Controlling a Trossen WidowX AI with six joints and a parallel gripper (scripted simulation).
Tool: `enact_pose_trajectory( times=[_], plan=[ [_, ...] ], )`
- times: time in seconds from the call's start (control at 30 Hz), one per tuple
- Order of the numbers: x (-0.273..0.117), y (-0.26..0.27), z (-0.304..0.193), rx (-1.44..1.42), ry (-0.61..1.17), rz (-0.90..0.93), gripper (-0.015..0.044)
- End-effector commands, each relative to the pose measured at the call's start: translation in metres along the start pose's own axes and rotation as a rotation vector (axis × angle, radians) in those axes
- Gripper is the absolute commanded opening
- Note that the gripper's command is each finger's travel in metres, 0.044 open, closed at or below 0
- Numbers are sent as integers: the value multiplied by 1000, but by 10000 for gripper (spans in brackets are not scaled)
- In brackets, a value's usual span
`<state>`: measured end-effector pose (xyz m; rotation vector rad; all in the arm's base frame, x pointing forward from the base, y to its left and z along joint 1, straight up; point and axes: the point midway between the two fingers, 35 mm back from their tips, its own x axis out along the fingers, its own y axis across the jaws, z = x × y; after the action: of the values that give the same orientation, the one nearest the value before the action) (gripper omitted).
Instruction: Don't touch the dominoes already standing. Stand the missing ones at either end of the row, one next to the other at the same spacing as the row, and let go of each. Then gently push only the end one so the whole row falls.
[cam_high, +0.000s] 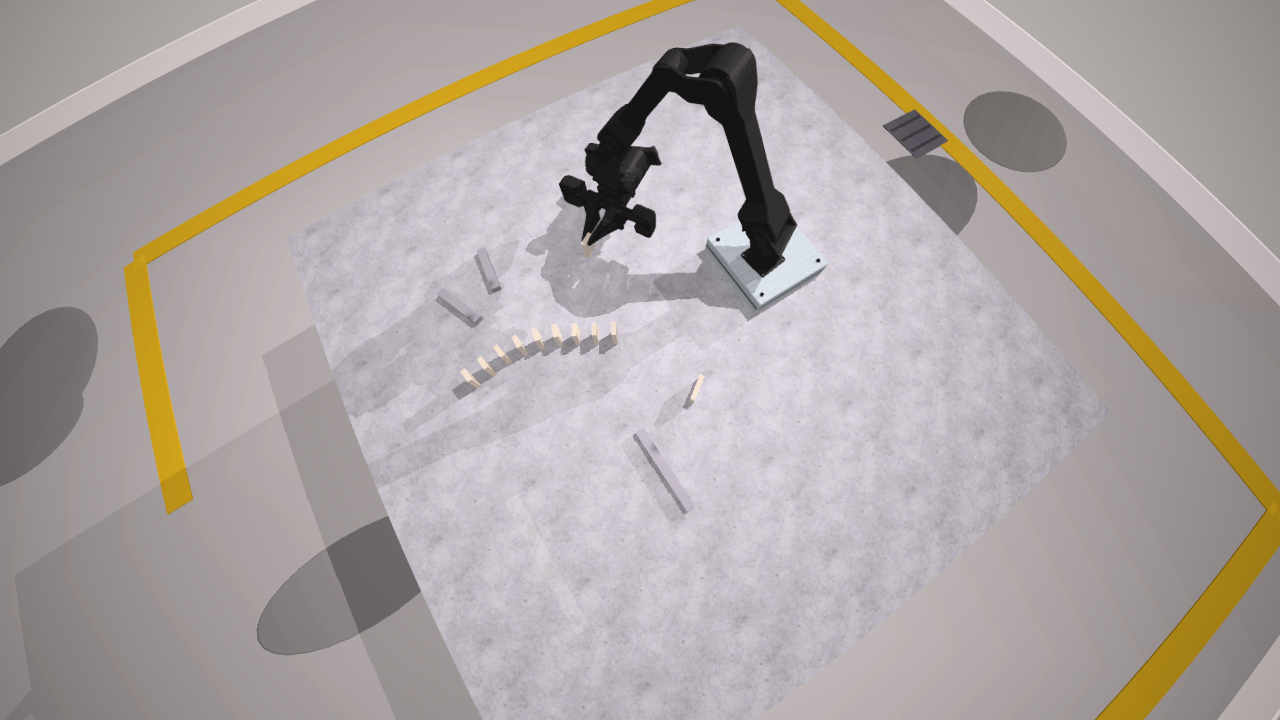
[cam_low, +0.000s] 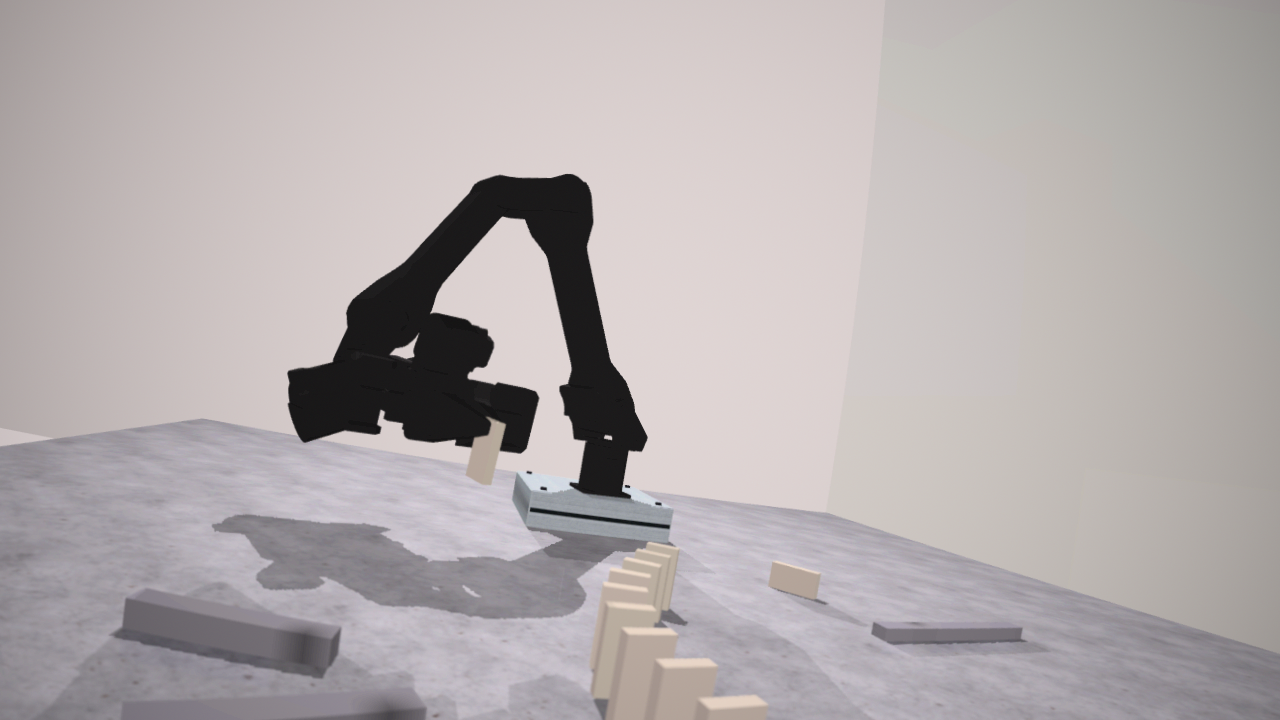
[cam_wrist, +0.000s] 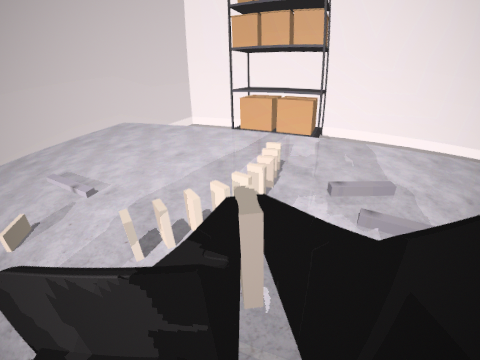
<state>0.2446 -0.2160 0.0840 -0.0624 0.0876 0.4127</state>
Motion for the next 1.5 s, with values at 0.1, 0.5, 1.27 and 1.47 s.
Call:
enact_pose_trajectory(
  times=[0.1,0.5,1.27,1.47],
  plan=[
    [7,3,-33,17,-4,2,23],
    [14,8,-69,18,-4,3,23],
    [14,8,-69,18,-4,3,390],
    [9,6,-28,14,-1,3,440]
  ],
)
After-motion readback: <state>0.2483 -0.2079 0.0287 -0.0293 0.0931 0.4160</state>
